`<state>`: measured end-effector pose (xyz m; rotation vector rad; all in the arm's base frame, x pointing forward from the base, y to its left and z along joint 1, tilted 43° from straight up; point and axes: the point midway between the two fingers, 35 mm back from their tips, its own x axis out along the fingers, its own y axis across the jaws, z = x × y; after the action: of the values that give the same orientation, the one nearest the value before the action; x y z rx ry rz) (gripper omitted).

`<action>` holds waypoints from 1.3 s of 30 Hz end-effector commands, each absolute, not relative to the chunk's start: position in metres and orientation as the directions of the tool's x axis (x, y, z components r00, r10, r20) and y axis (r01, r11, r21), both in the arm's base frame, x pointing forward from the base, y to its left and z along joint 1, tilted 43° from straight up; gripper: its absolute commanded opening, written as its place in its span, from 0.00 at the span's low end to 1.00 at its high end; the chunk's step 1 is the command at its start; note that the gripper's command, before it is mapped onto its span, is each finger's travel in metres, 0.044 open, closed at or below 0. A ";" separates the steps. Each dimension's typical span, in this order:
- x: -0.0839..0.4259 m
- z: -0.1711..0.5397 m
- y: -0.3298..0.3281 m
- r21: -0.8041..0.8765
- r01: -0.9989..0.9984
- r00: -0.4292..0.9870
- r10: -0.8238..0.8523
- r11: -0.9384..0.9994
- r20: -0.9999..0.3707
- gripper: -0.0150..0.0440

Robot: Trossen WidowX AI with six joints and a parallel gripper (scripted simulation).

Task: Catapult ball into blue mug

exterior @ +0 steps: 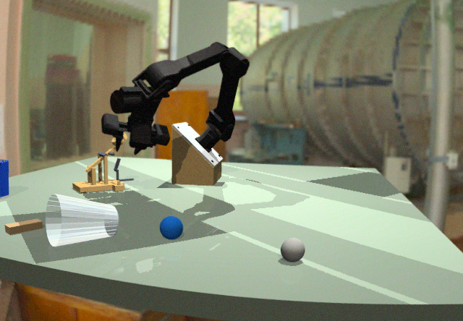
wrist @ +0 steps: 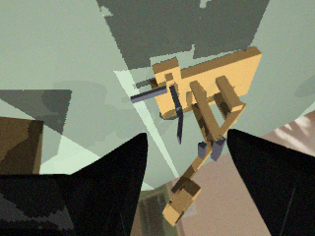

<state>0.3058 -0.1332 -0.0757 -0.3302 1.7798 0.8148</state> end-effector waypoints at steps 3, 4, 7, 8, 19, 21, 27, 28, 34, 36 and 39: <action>0.324 -0.089 -0.160 0.292 -0.437 -0.255 0.194 0.851 -0.947 0.97; 0.326 -0.091 -0.164 0.283 -0.412 -0.239 0.197 0.866 -0.951 1.00; 0.333 -0.097 -0.176 0.259 -0.334 -0.191 0.204 0.906 -0.960 1.00; 0.335 -0.099 -0.181 0.251 -0.307 -0.173 0.205 0.918 -0.963 1.00; 0.359 -0.117 -0.235 0.193 0.008 0.020 0.193 0.981 -0.981 1.00; 0.363 -0.120 -0.246 0.190 0.067 0.056 0.186 0.980 -0.981 1.00; 0.371 -0.128 -0.279 0.194 0.240 0.160 0.158 0.951 -0.974 1.00; 0.372 -0.129 -0.285 0.197 0.268 0.177 0.152 0.943 -0.972 1.00; 0.376 -0.134 -0.320 0.225 0.422 0.275 0.112 0.878 -0.955 1.00; 0.377 -0.136 -0.332 0.238 0.469 0.306 0.096 0.851 -0.947 1.00; 0.377 -0.137 -0.350 0.262 0.533 0.351 0.071 0.805 -0.934 1.00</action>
<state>0.3763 -0.3260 -0.1370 0.5159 1.2699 -0.2439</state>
